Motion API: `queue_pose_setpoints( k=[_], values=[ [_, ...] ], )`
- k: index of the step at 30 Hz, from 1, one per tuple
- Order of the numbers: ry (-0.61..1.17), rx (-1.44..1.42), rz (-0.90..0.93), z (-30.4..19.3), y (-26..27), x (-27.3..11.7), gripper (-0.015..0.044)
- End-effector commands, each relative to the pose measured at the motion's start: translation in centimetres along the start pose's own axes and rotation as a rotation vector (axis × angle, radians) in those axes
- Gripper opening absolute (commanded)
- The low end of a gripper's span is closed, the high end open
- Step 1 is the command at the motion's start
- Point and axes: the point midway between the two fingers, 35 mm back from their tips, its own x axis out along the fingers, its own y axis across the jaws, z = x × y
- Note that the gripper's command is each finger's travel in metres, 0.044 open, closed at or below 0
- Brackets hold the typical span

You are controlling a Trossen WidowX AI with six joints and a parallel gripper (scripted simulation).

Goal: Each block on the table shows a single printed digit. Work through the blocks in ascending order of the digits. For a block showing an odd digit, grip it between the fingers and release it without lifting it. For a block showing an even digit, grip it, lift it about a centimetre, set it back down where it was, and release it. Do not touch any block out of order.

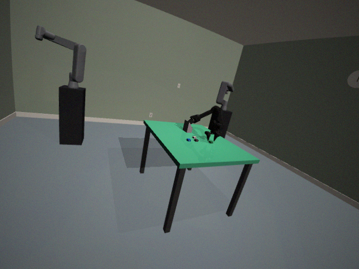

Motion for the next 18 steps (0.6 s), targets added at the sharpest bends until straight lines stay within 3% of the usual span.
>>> queue_pose_setpoints(
  k=[1,6,16,18],
  values=[
    [0.014,0.015,0.006,-0.34,-0.14,0.99,0.0400],
    [0.014,0.015,0.008,-0.37,-0.12,1.53,0.0400],
    [0.014,0.015,0.008,-0.37,-0.12,1.53,0.0138],
    [0.014,0.015,0.008,-0.37,-0.12,1.53,0.0120]
  ],
)
